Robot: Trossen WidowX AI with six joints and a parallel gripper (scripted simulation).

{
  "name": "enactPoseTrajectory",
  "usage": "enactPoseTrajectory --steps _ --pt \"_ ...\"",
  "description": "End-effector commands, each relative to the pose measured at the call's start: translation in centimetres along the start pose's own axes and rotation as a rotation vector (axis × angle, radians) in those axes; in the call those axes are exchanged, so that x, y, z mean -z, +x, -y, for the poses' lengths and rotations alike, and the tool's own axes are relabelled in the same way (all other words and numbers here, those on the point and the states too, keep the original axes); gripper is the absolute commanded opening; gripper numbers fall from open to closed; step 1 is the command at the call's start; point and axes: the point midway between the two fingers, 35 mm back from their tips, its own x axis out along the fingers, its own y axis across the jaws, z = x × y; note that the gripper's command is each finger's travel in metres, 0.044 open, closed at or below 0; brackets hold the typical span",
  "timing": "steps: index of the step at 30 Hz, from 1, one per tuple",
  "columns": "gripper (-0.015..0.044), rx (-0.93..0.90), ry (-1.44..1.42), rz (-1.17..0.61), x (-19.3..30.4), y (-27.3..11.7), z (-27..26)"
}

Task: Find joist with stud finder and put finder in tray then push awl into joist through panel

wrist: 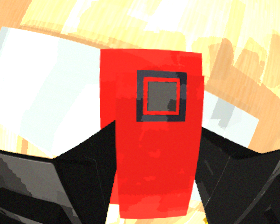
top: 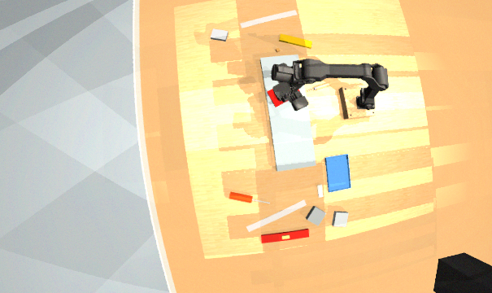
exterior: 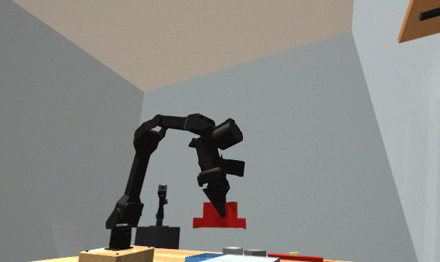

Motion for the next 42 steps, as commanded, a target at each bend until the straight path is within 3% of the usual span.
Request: enactPoseTrajectory --steps 1,21,42 --pt "0.0000 -0.017 -0.059 0.009 -1.0 0.2 -2.5" --pt "0.0000 -0.124 -0.380 0.012 -3.2 1.7 -15.8" --pt "0.0000 -0.229 -0.719 0.012 -0.6 1.8 -29.5"
